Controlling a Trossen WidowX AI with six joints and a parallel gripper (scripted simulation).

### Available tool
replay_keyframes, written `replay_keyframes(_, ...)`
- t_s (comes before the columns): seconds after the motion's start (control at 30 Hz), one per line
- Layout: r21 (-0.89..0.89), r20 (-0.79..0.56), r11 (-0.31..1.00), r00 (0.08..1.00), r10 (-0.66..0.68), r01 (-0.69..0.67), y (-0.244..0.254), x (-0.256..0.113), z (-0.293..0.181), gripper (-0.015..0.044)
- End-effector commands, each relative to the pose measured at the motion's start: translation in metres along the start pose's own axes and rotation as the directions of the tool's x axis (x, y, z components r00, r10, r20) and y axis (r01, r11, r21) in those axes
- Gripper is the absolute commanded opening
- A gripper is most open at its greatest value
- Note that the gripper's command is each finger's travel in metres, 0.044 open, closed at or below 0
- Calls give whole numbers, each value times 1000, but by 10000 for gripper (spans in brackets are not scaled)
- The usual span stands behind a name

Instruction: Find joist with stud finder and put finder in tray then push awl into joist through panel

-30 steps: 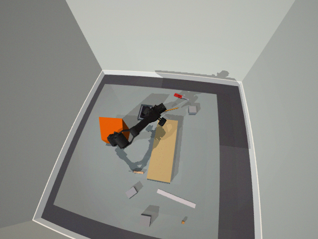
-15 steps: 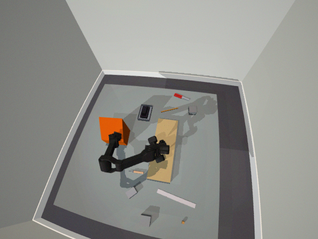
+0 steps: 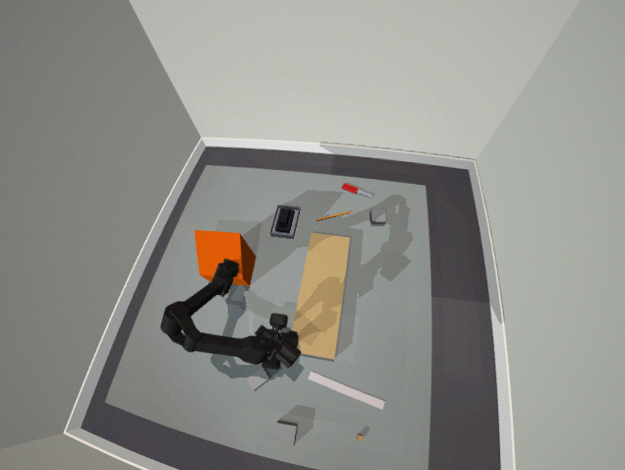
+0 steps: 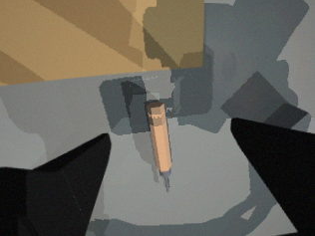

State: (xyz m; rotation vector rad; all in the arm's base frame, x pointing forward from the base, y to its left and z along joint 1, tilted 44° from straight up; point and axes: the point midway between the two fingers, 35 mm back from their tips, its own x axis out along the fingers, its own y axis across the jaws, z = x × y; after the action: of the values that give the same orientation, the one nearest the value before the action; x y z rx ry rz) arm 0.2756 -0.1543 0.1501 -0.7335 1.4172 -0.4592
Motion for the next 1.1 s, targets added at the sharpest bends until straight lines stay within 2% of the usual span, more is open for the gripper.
replay_keyframes(0.0, -12, -14, 1000, 1000, 0, 0, 2, 2, -5, 440)
replay_keyframes(0.47, -13, -14, 1000, 1000, 0, -1, 9, 4, -13, 440)
replay_keyframes(1.07, -12, -15, 1000, 1000, 0, -1, 9, 32, -10, 440)
